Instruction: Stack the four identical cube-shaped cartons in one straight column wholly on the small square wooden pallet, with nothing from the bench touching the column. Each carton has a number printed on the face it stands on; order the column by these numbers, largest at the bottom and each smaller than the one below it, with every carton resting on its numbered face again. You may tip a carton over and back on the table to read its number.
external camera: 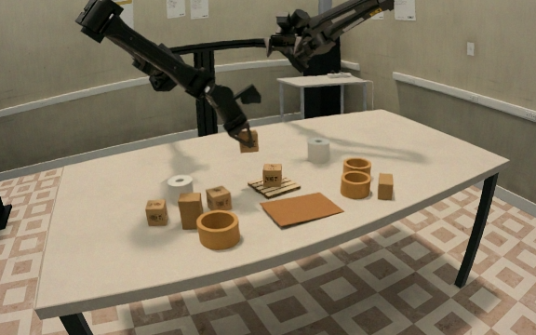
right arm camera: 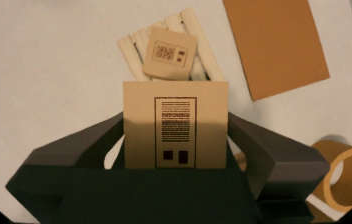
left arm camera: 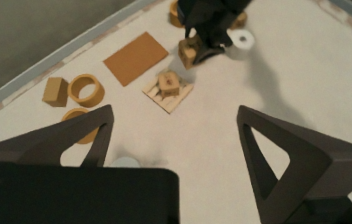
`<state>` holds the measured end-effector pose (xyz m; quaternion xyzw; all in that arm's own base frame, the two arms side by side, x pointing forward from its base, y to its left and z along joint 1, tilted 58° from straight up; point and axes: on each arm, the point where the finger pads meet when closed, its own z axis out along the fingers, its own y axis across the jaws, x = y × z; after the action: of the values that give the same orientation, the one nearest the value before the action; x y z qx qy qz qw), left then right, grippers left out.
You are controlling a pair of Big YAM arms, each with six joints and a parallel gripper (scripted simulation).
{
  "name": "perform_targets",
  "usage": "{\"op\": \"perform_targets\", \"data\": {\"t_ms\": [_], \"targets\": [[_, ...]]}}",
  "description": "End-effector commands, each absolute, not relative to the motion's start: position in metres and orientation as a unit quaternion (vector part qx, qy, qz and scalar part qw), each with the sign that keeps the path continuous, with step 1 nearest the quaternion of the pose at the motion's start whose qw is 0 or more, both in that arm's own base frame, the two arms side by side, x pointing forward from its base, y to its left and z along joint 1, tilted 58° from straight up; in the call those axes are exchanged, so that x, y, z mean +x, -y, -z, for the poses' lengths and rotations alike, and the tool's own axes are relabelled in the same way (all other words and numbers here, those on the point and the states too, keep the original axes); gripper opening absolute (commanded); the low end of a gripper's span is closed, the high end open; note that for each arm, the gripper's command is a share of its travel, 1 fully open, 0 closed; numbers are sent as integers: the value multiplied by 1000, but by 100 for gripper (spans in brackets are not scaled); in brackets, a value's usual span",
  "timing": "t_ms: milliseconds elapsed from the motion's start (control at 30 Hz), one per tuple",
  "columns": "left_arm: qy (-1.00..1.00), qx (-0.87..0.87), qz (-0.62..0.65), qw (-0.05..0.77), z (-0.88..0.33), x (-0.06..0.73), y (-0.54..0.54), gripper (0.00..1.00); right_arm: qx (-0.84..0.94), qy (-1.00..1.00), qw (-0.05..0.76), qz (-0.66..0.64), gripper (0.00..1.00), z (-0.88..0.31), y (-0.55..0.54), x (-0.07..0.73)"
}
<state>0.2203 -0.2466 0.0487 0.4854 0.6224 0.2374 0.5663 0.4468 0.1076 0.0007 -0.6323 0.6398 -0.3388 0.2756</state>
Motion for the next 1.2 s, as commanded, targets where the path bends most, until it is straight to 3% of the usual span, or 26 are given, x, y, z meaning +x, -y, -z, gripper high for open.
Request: {"op": "perform_targets", "data": {"t_ms": [0,200,500,1167], "targets": [[-611,467,-238,594,-58,228,251,100,-641,-637,274,328,50,13,-130,450],[-614,462,-234,596,-58,228,251,100,-638,-636,272,337,50,9,-125,456],[-614,462,-234,596,-58,228,251,100,-548,-696,334,321,50,27,-166,471],[-611,466,-231,597,-59,225,253,100,-539,-698,331,337,50,22,-151,485]]}}
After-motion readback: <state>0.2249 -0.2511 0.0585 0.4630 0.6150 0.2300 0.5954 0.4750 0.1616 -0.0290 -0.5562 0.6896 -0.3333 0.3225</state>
